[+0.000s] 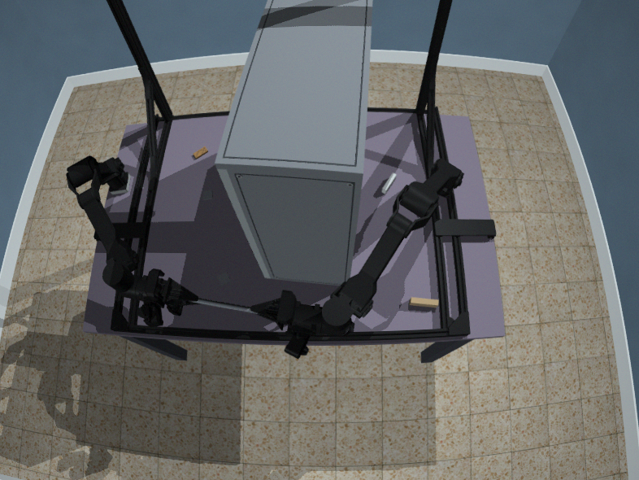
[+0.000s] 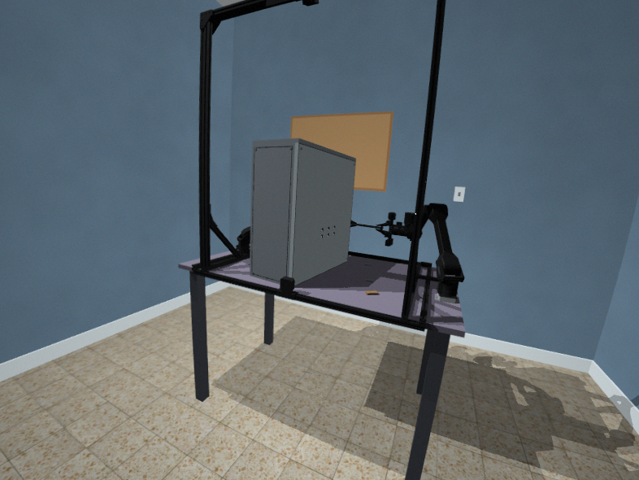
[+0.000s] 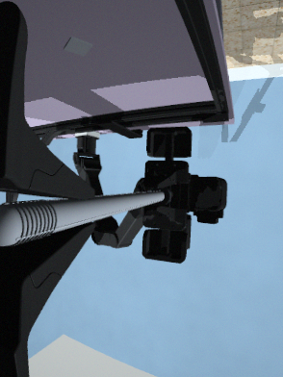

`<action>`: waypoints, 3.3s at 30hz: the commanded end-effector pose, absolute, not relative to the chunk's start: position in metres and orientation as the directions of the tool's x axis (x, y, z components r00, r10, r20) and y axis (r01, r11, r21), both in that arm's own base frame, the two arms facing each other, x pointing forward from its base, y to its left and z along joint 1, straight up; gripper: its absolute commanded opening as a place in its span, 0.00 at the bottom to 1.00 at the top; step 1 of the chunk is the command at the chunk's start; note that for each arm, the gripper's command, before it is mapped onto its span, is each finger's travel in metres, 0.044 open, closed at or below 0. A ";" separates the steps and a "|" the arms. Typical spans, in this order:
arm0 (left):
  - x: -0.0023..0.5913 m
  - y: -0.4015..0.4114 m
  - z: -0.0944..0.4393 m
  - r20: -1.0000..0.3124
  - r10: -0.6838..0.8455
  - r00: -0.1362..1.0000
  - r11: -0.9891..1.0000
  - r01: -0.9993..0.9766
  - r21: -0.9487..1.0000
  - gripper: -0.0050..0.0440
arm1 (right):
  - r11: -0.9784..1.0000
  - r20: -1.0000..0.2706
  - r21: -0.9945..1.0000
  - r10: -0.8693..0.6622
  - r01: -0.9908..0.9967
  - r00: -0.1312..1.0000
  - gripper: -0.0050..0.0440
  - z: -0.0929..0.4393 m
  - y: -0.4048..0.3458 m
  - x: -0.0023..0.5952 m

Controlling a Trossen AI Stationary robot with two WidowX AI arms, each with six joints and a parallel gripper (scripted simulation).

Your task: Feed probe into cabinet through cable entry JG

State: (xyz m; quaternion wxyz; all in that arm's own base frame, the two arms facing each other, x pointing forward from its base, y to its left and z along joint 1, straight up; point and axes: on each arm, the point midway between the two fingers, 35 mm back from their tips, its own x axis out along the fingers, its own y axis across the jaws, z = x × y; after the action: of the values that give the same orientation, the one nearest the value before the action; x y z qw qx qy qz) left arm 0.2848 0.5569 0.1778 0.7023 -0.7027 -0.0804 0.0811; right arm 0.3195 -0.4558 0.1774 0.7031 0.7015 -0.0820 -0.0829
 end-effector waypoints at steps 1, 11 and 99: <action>0.285 0.558 0.178 0.000 0.232 0.973 0.000 0.000 -1.000 0.25 | 0.000 0.000 1.000 -0.233 0.000 0.972 0.10 0.177 -0.457 0.320; 0.285 0.558 0.178 0.000 0.232 0.973 0.000 0.000 -1.000 0.64 | 0.000 0.000 1.000 -0.233 0.000 0.972 0.10 0.177 -0.457 0.320; 0.232 0.554 0.166 -0.010 0.233 0.972 -0.023 -0.004 -1.000 1.00 | 0.000 0.000 1.000 -0.233 0.000 0.972 0.10 0.177 -0.457 0.320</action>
State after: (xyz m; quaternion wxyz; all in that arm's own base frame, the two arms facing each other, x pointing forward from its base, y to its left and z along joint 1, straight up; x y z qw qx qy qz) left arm 0.2322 0.5525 0.1665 0.6948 -0.7100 -0.0786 0.0834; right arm 0.3196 -0.4559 0.1771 0.7029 0.7017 -0.0819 -0.0829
